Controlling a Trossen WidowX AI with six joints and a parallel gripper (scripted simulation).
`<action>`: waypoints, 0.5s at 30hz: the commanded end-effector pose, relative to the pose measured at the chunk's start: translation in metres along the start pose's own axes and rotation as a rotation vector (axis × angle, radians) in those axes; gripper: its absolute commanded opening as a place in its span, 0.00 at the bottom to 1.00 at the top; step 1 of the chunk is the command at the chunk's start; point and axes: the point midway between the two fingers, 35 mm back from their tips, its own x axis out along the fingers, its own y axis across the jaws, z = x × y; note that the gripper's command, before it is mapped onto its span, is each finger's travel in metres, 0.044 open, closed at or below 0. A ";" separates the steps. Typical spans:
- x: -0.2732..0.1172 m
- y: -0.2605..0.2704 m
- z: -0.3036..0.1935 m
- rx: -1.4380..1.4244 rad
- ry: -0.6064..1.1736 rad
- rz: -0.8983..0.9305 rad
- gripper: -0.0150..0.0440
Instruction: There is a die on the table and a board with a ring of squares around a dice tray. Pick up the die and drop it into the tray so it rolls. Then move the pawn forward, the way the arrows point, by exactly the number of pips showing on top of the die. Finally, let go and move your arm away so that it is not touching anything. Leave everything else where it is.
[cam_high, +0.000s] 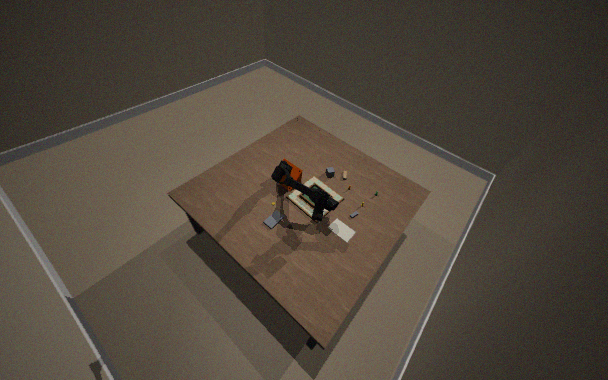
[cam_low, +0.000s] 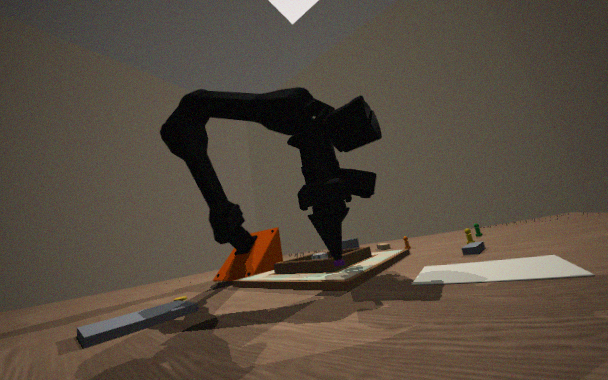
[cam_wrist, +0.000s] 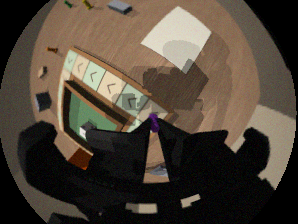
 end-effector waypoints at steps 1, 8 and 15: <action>0.006 0.000 -0.001 -0.005 0.005 -0.005 0.25; 0.017 0.000 -0.001 -0.004 0.006 -0.005 0.25; 0.012 0.000 0.000 0.001 0.001 0.000 0.52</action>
